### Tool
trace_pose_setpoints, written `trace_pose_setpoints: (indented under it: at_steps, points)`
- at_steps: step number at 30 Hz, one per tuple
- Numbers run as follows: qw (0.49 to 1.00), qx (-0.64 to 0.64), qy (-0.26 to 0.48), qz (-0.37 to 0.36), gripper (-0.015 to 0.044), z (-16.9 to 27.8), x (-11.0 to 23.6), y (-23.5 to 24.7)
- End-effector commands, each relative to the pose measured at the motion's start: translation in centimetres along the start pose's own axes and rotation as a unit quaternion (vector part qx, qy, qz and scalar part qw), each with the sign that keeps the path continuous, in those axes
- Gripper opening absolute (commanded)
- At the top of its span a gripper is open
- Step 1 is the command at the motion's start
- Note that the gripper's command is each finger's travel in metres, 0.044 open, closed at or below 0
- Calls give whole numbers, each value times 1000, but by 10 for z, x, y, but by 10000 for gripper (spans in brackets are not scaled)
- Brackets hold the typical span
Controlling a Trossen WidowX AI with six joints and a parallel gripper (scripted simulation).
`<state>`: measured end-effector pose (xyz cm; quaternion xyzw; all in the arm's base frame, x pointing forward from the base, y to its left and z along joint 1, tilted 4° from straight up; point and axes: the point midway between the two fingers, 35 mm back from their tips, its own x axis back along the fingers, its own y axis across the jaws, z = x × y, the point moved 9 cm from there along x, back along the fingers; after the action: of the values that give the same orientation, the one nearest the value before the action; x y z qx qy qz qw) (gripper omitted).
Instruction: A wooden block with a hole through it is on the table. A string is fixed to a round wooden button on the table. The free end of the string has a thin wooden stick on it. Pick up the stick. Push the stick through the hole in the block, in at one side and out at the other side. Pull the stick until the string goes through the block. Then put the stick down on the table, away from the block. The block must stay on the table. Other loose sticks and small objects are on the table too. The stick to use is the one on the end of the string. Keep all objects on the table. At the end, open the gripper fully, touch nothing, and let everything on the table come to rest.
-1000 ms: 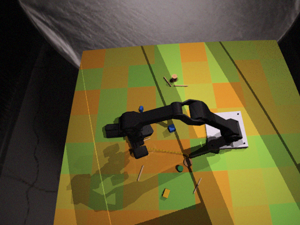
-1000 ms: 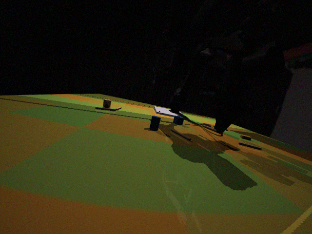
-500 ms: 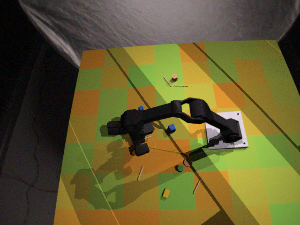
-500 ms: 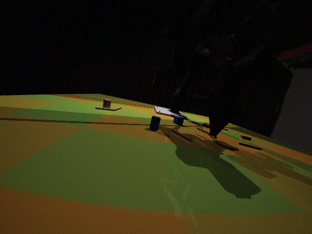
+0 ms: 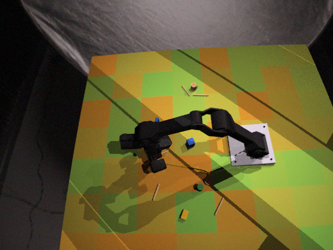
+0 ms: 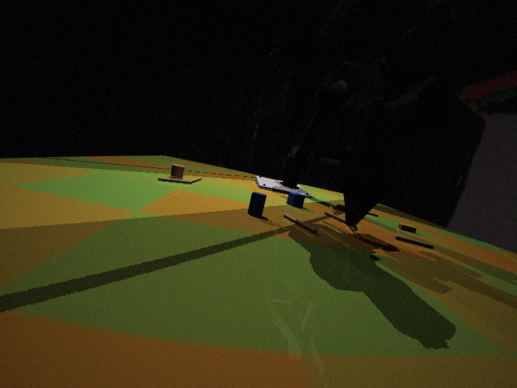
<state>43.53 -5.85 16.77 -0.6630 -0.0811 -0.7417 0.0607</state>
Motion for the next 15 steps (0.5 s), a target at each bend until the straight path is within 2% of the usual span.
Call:
trace_pose_setpoints:
  at_steps: [1, 15]
  points:
    - [1000, 3, -3, 3, 0, -5, -2, 0]
    - [1000, 3, -4, 3, 0, -21, -1, 1]
